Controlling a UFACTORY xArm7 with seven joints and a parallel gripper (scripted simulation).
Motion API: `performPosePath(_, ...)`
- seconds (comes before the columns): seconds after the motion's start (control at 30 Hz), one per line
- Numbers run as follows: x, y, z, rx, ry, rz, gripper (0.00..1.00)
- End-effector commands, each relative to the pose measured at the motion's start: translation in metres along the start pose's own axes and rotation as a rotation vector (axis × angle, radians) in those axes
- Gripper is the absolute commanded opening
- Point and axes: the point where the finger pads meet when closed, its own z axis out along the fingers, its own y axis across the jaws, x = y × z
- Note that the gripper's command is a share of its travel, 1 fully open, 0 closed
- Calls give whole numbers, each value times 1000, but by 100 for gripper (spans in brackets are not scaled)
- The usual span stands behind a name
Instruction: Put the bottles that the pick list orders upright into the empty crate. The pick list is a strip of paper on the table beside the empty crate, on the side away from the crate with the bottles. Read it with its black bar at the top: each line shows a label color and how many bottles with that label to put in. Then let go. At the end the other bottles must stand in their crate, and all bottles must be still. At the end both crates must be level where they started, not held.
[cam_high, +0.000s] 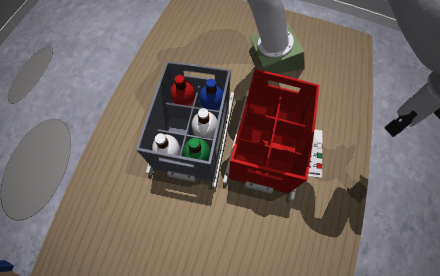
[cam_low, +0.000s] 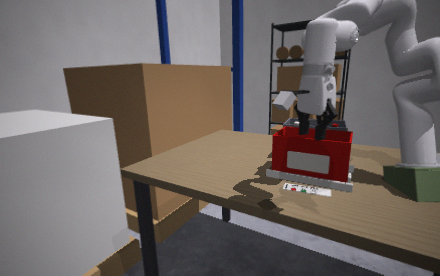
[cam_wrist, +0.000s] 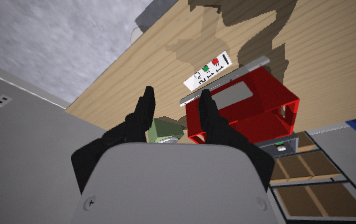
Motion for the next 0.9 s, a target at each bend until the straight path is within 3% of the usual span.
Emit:
performPosePath(0.0, 1, 0, -2, 7, 4, -157, 65)
performPosePath(0.87, 1, 0, -2, 16, 5, -796, 65)
